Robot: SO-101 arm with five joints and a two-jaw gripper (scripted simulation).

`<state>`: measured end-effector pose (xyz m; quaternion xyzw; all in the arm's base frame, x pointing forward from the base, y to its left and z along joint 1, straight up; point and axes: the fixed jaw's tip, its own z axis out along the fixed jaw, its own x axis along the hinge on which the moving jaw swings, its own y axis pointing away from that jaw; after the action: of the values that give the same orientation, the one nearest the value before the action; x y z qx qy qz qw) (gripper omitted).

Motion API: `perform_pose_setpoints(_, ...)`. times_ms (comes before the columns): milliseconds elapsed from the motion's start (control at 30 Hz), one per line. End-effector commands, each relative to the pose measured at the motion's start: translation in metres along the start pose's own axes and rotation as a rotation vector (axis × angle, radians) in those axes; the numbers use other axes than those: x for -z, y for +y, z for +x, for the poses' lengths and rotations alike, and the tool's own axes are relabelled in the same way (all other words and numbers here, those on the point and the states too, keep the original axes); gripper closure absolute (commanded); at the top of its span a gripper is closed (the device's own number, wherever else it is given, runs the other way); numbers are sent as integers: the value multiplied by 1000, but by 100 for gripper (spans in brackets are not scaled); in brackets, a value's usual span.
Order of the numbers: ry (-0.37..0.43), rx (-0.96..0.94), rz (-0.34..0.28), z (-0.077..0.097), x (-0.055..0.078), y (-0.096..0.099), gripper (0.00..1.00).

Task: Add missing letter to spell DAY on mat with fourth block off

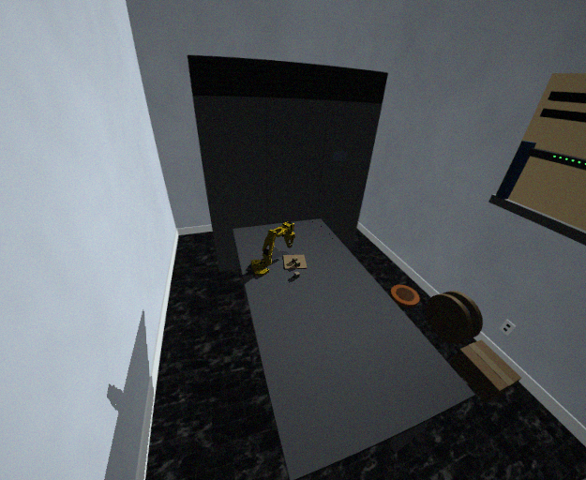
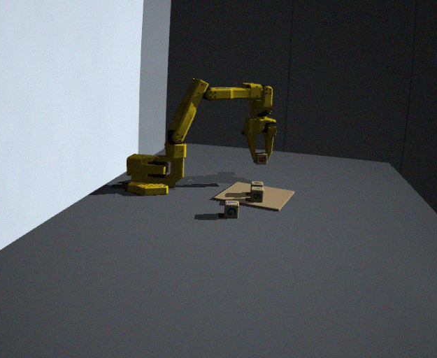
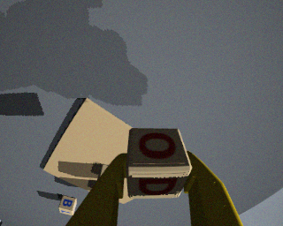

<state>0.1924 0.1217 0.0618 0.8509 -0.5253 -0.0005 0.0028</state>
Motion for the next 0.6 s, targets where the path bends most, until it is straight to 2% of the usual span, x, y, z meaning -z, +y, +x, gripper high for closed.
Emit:
perform_pose_setpoints(0,-7,-72,68,11,12,-1,100)
perform_pose_setpoints(367,-5,-277,63,43,8,15,100)
perform_pose_setpoints(567,-4,-339,62,52,6,21,100)
